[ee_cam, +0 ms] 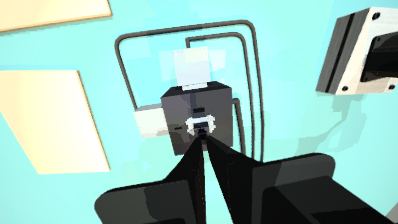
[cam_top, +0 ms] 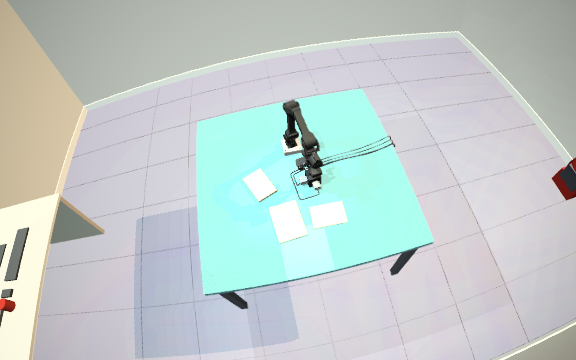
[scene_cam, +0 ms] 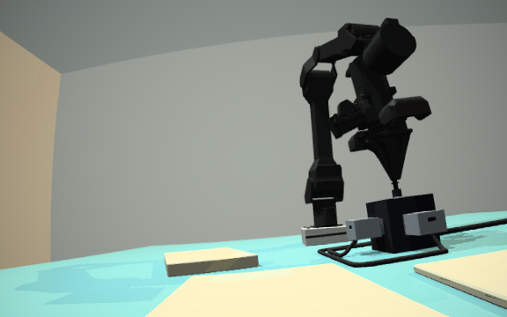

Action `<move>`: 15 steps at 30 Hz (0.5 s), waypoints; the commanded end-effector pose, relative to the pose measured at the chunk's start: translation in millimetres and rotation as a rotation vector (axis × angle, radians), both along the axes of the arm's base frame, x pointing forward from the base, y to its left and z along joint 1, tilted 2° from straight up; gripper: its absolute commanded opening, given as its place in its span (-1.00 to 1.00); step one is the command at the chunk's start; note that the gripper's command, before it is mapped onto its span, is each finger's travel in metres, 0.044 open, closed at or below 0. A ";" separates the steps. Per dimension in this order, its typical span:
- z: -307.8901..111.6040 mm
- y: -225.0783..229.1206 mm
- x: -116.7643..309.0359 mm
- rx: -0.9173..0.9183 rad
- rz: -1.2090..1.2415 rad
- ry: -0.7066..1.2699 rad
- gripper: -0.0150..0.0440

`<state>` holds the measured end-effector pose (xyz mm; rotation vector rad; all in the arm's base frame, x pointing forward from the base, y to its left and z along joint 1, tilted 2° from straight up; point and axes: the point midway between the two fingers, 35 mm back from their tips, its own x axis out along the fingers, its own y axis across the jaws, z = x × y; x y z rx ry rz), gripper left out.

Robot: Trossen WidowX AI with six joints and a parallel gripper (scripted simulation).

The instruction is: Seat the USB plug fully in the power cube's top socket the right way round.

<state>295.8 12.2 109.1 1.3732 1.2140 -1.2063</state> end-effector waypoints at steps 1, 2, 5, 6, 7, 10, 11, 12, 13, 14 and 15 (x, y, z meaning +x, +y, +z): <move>-2.2 0.6 -0.1 0.004 0.001 0.002 -0.49; -2.2 0.6 -0.1 0.004 0.001 0.002 -0.49; -2.2 0.6 -0.1 0.004 0.001 0.002 -0.49; -2.2 0.6 -0.1 0.004 0.001 0.002 -0.49; -2.2 0.6 -0.1 0.004 0.001 0.002 -0.49; -2.2 0.6 -0.1 0.004 0.001 0.002 -0.49; -2.2 0.6 -0.1 0.004 0.001 0.002 -0.49; -2.2 0.6 -0.1 0.004 0.001 0.002 -0.49; -2.2 0.6 -0.1 0.004 0.001 0.002 -0.49; -2.2 0.6 -0.1 0.004 0.001 0.002 -0.49; -0.1 0.0 0.0 0.000 0.000 0.000 -0.40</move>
